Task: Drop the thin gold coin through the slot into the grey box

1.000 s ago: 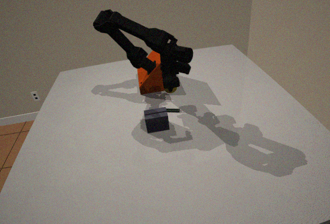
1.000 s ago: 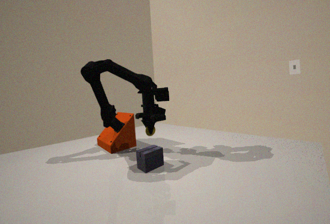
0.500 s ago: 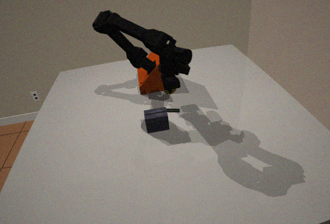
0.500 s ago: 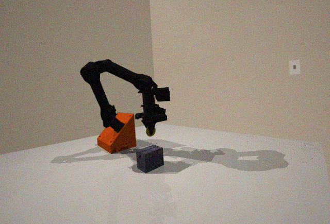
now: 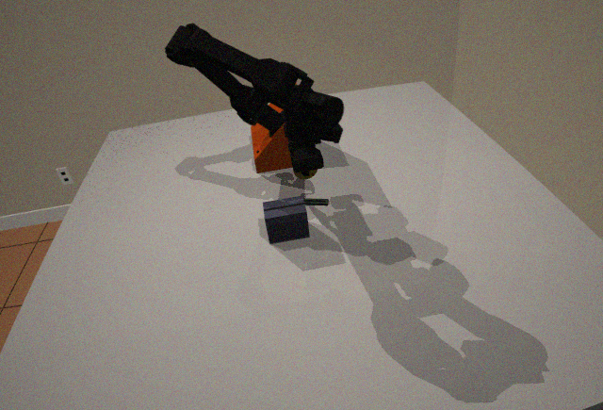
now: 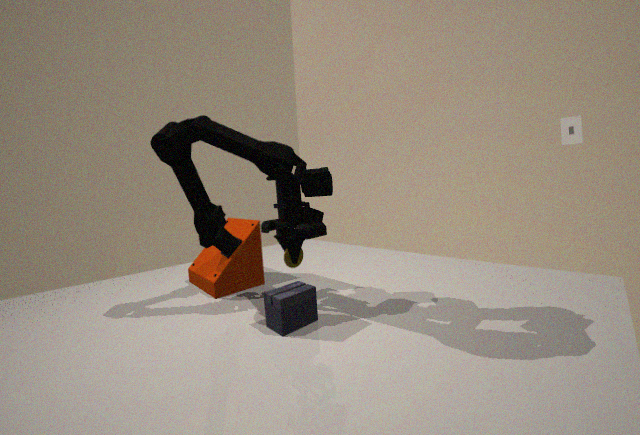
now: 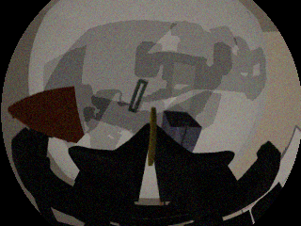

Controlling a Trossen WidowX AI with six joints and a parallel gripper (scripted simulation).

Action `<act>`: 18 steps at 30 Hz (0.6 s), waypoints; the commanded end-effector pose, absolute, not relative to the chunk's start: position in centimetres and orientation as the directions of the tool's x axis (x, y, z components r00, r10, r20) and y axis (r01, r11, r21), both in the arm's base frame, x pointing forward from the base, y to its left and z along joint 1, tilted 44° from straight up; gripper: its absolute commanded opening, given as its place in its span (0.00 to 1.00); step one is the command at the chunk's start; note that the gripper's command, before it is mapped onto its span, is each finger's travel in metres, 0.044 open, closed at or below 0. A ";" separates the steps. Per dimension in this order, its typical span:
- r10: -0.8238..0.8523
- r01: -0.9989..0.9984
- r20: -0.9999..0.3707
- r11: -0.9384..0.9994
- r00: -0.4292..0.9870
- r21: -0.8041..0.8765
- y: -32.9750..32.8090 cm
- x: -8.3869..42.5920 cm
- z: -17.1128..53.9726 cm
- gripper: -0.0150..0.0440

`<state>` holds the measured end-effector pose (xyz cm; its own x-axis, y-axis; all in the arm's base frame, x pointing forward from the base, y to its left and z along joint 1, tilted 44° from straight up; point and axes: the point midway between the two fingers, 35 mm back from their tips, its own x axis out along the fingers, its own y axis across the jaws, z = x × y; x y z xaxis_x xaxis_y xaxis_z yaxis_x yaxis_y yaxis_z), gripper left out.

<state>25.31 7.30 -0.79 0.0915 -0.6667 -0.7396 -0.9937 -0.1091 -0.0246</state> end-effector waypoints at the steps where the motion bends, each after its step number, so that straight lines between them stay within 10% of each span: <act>1: -0.668 -0.993 -0.738 -0.114 0.097 -0.027 7.0 26.3 -0.2 0.25; 18: -0.670 -0.993 -0.735 -0.110 0.099 -0.034 5.5 29.3 1.6 0.25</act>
<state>28.51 5.81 1.04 0.0944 -0.6674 -0.7387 -0.9939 -0.1055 -0.0318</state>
